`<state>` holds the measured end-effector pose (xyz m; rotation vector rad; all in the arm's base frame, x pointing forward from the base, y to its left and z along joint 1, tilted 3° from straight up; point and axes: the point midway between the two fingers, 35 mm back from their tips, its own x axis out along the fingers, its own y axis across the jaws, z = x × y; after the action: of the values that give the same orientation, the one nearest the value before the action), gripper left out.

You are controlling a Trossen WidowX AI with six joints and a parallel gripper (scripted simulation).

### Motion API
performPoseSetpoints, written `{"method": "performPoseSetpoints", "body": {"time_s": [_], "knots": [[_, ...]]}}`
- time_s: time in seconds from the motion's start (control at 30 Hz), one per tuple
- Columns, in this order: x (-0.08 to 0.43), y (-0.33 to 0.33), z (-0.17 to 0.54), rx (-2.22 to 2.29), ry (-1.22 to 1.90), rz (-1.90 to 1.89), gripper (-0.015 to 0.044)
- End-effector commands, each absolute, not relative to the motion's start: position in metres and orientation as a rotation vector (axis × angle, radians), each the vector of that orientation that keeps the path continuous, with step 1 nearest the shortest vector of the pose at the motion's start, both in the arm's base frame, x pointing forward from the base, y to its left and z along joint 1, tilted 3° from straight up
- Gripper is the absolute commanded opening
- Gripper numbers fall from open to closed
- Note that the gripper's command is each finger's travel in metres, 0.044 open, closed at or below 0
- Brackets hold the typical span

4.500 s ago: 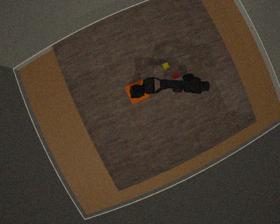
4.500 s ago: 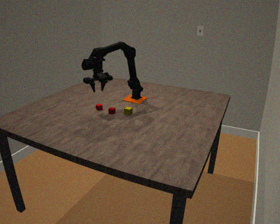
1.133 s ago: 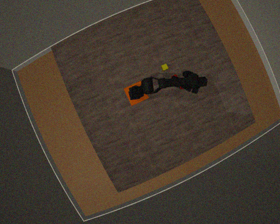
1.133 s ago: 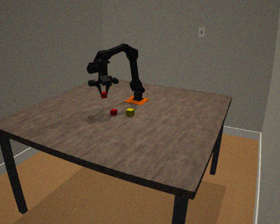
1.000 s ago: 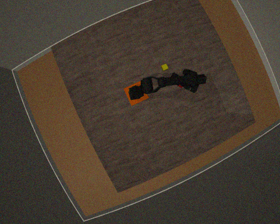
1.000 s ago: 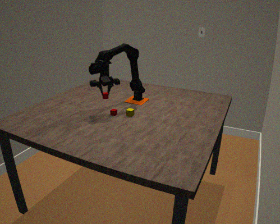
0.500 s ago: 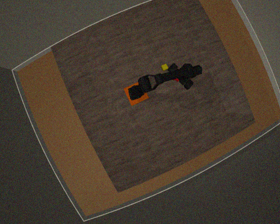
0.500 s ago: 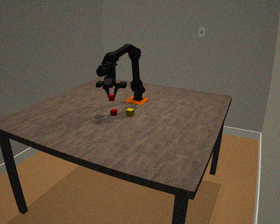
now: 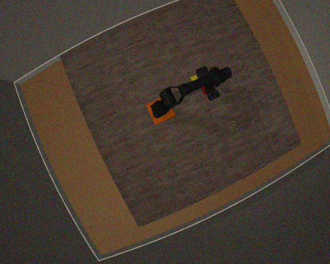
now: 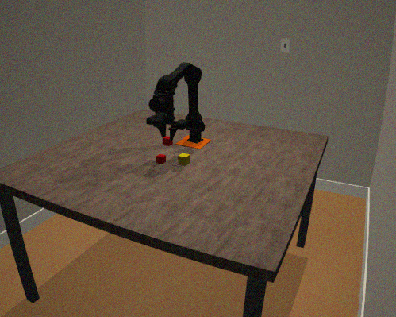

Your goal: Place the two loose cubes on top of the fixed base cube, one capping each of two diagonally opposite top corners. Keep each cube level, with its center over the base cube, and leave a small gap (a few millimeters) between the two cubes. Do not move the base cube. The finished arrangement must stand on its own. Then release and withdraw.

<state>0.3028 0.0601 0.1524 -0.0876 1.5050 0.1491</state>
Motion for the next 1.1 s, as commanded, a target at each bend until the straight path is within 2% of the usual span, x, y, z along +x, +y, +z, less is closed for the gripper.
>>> {"method": "performPoseSetpoints", "body": {"time_s": [0.0,1.07], "knots": [[0.298,0.070,0.151,-0.008,1.506,0.070,0.0105],[0.252,0.141,0.137,0.566,1.468,-0.457,0.0105]]}}
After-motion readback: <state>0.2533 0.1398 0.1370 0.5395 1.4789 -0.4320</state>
